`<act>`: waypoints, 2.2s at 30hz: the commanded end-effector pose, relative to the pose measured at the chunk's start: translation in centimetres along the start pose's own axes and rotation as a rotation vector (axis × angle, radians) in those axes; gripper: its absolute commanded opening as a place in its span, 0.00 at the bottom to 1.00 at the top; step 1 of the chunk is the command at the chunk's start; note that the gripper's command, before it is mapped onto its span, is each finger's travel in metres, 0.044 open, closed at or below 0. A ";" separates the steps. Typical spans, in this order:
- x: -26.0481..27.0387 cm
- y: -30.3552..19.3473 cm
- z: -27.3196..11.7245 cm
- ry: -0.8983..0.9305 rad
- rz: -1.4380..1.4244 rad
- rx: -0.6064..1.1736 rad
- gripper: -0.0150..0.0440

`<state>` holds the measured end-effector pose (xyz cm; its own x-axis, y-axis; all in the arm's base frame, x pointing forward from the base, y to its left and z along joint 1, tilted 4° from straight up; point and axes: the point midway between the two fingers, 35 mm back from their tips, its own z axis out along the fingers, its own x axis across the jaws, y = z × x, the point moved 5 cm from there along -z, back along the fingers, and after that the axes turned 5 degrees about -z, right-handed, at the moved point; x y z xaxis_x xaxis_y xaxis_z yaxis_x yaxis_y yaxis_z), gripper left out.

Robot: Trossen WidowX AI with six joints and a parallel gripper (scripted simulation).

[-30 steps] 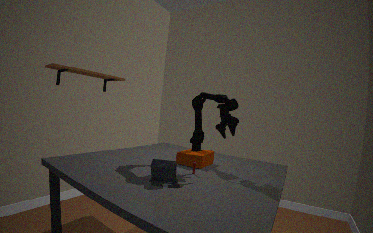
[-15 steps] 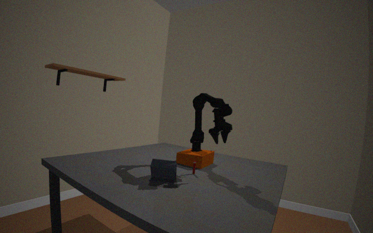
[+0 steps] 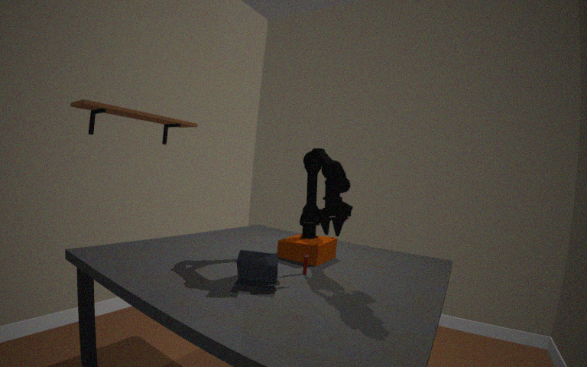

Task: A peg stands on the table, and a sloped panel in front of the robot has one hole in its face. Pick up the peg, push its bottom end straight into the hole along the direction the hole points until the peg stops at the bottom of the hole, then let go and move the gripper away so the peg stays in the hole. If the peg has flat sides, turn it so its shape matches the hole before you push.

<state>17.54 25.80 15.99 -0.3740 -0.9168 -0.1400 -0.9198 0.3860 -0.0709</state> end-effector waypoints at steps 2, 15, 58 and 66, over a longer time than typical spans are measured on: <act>0.8 -1.9 1.4 0.041 0.006 0.009 1.00; 3.1 -6.2 4.3 0.126 0.036 0.008 1.00; 4.8 -7.9 10.6 0.157 0.040 0.011 1.00; 5.0 -7.9 11.7 0.157 0.040 0.011 1.00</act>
<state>24.36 19.52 4.92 -0.4295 -0.9031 0.0045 -0.9004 0.4278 -0.0789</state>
